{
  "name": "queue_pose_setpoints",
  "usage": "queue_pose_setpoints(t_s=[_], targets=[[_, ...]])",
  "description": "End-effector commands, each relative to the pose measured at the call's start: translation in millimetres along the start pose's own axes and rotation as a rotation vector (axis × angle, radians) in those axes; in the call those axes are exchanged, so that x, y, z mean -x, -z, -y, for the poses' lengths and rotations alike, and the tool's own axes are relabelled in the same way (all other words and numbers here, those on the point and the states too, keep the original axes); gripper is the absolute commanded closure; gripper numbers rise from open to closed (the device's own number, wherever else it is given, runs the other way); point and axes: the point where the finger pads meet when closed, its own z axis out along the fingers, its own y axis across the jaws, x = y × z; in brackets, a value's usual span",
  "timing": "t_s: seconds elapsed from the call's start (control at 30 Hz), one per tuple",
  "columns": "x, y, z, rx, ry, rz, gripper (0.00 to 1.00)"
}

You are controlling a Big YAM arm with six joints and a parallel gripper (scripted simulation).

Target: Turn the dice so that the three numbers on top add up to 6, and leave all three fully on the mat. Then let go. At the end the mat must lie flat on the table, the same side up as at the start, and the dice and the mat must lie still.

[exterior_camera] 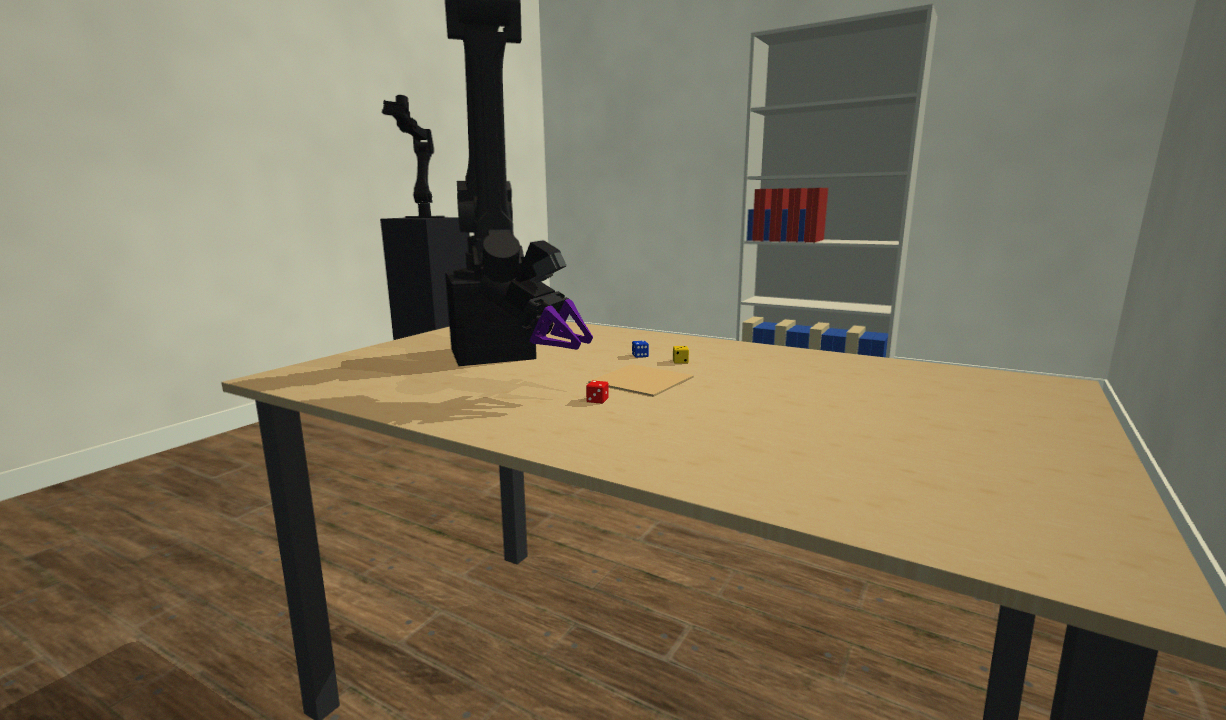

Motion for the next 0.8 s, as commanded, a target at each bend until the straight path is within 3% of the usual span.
queue_pose_setpoints(t_s=[0.0,0.2,0.43,0.5,0.77], targets=[[9,1,2,-0.003,0.022,0.013,0.55],[14,-6,4,-0.003,0.037,-0.034,0.55],[29,-13,8,-0.009,0.046,-0.233,0.55],[29,-13,8,-0.009,0.046,-0.233,0.55],[57,-24,10,-0.026,0.032,-0.642,0.55]])
